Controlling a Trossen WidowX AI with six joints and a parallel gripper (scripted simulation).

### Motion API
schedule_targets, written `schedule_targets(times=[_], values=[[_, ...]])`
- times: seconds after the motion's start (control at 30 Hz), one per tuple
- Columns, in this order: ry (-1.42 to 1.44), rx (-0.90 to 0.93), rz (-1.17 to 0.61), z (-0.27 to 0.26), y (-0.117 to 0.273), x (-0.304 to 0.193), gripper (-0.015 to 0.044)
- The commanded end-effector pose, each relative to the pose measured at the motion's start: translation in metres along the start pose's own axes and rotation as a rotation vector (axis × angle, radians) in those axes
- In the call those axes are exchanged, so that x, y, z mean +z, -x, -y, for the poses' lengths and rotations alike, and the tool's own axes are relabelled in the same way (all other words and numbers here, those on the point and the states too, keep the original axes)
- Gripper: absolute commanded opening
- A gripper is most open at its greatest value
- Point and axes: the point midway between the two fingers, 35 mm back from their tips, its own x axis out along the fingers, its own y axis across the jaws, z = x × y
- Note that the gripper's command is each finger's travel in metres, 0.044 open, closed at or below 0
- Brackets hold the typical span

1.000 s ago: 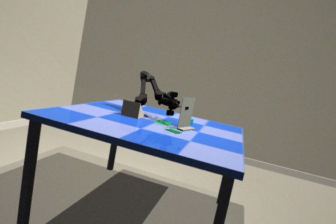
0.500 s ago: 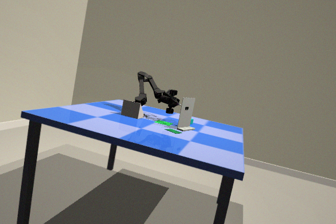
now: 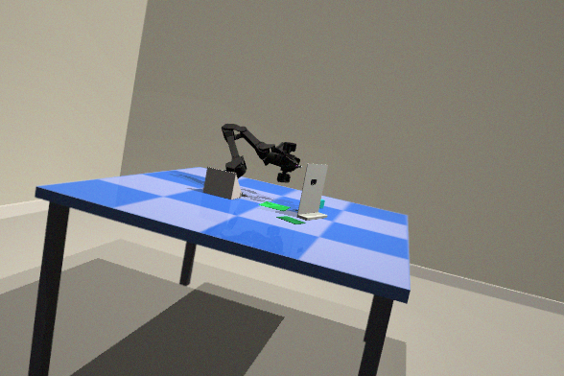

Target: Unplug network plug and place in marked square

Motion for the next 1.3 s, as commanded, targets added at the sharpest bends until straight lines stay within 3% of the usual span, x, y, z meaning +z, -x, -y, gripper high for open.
schedule_targets(times=[0.0,0.17,0.67,1.27], values=[[0.004,-0.003,0.006,0.008,0.004,0.000,0.0000],[0.041,0.031,-0.001,0.005,0.002,-0.004,0.0000],[0.328,0.396,0.007,-0.042,-0.012,-0.037,0.0000],[0.459,0.778,0.217,-0.085,0.002,-0.061,0.0000]])
